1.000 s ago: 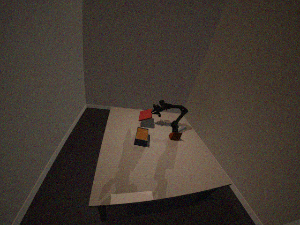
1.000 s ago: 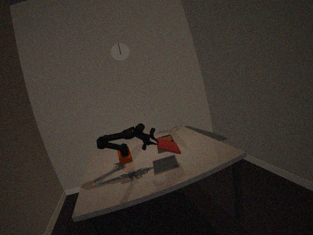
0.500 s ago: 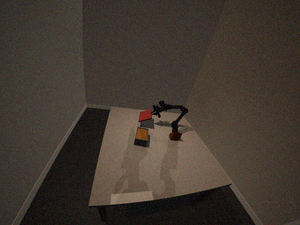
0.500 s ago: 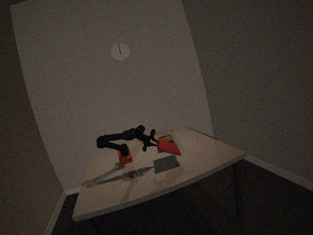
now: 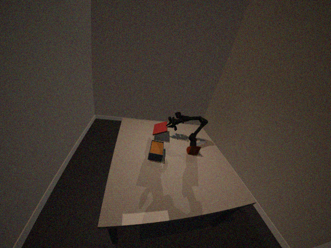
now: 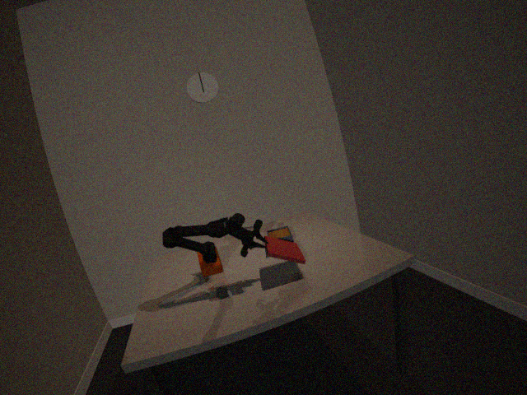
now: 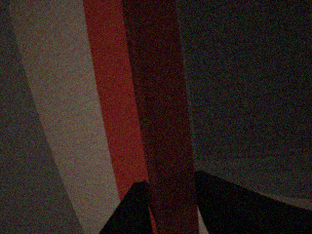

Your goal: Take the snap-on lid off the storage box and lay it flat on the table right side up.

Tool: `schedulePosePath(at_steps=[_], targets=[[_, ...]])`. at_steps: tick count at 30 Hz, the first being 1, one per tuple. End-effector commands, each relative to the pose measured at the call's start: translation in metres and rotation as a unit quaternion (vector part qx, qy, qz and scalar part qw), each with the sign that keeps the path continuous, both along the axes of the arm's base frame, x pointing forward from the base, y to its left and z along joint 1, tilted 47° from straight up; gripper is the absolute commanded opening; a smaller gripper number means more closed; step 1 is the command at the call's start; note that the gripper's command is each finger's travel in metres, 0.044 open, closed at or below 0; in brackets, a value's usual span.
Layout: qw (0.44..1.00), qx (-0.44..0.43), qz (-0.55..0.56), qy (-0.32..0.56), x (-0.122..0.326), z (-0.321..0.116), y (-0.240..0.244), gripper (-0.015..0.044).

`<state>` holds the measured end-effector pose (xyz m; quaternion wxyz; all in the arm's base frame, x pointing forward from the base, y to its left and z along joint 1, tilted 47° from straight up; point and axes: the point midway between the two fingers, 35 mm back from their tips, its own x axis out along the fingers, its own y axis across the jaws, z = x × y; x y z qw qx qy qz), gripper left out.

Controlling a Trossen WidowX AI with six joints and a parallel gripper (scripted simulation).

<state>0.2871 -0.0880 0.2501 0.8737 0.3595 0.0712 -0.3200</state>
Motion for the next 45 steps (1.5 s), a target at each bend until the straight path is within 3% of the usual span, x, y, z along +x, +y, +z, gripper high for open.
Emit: schedulePosePath(at_steps=[1,45], targets=[[1.000,0.000,0.006,-0.001,0.001,-0.002,0.000,0.0000],[1.000,-0.001,0.006,-0.002,0.002,-0.025,-0.026,0.0000]])
